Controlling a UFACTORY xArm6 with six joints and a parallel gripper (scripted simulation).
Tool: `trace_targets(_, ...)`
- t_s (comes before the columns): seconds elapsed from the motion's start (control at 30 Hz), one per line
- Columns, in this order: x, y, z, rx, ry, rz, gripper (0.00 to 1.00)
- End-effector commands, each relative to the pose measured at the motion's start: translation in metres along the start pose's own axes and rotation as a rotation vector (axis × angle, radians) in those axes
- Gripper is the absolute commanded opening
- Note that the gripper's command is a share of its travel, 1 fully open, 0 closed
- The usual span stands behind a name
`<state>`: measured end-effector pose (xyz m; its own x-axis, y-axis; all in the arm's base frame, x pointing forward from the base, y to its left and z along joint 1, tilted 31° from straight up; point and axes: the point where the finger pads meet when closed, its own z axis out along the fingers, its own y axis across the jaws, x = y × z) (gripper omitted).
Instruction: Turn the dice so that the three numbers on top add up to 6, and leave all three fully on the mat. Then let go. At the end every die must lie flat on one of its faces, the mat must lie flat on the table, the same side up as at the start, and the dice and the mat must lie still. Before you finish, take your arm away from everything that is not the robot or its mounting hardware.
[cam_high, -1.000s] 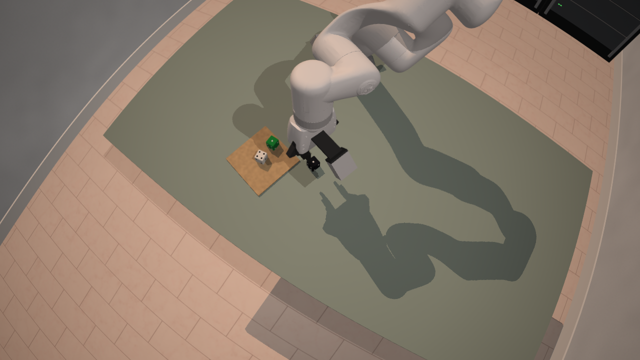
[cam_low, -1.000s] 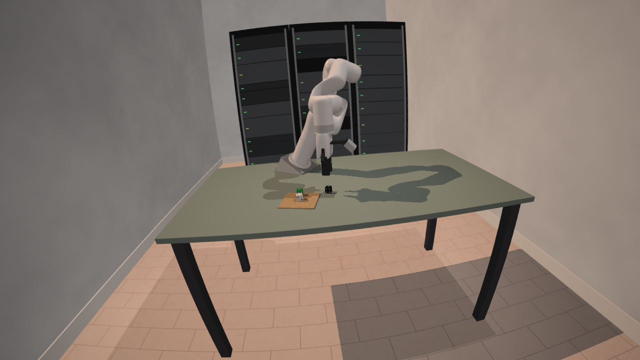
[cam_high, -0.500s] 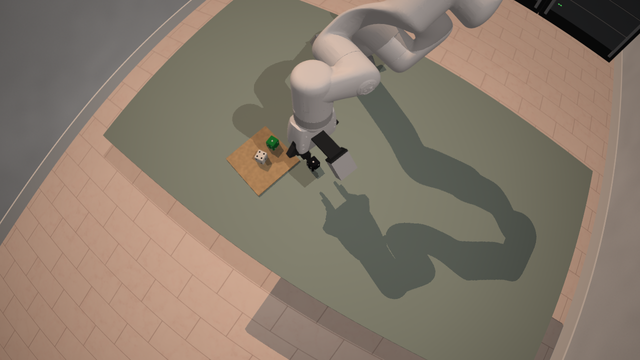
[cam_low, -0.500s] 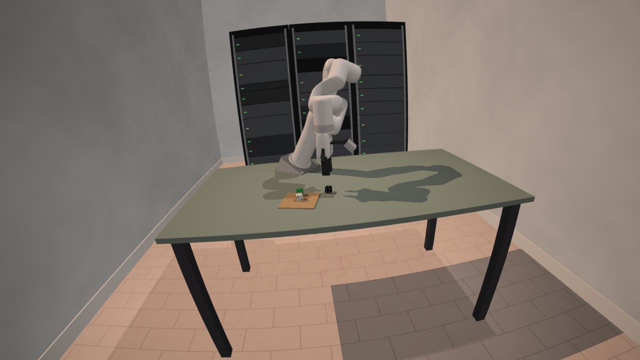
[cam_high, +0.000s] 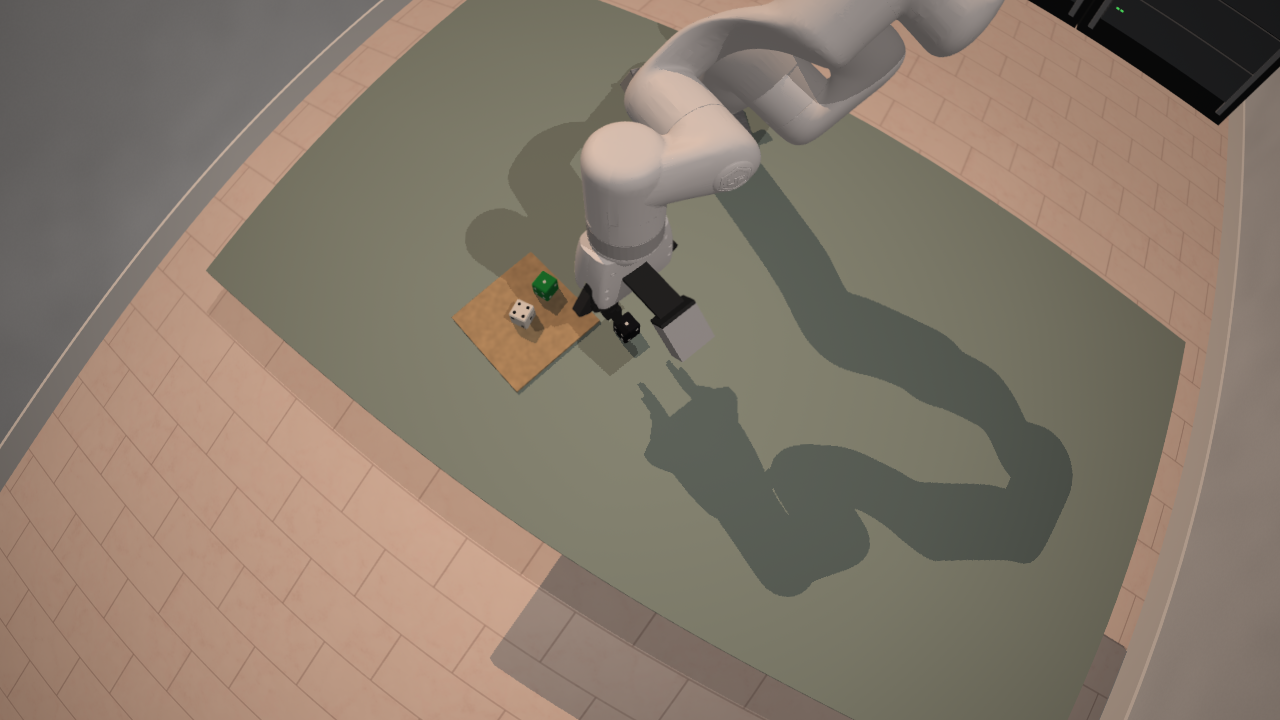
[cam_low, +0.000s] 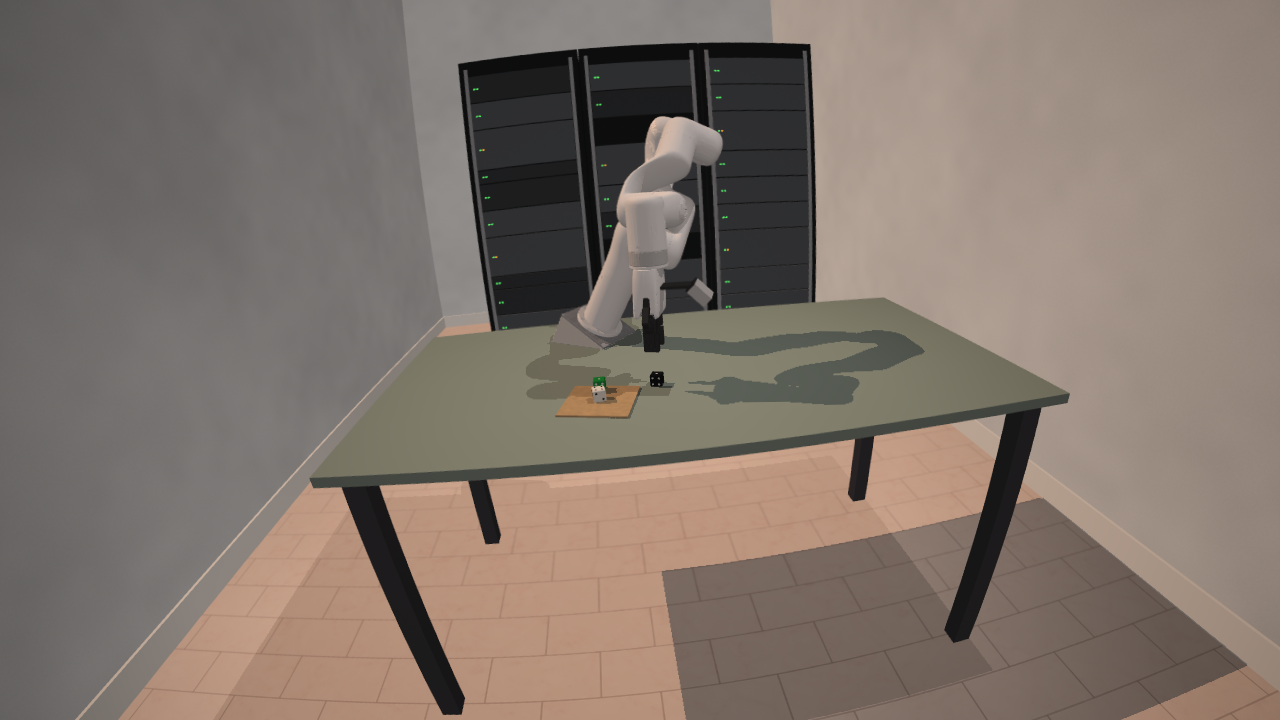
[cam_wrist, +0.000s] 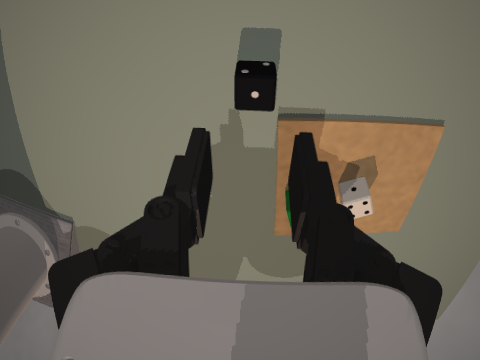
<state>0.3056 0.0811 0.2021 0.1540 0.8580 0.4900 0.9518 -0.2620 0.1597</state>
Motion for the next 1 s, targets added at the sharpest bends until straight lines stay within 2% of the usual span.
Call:
trace_targets(0.0,0.001,0.001,0.001,-0.003,0.0,-0.001,0.42)
trace_targets(0.97,0.001,0.001,0.039,-0.003,0.0,-0.001,0.42)
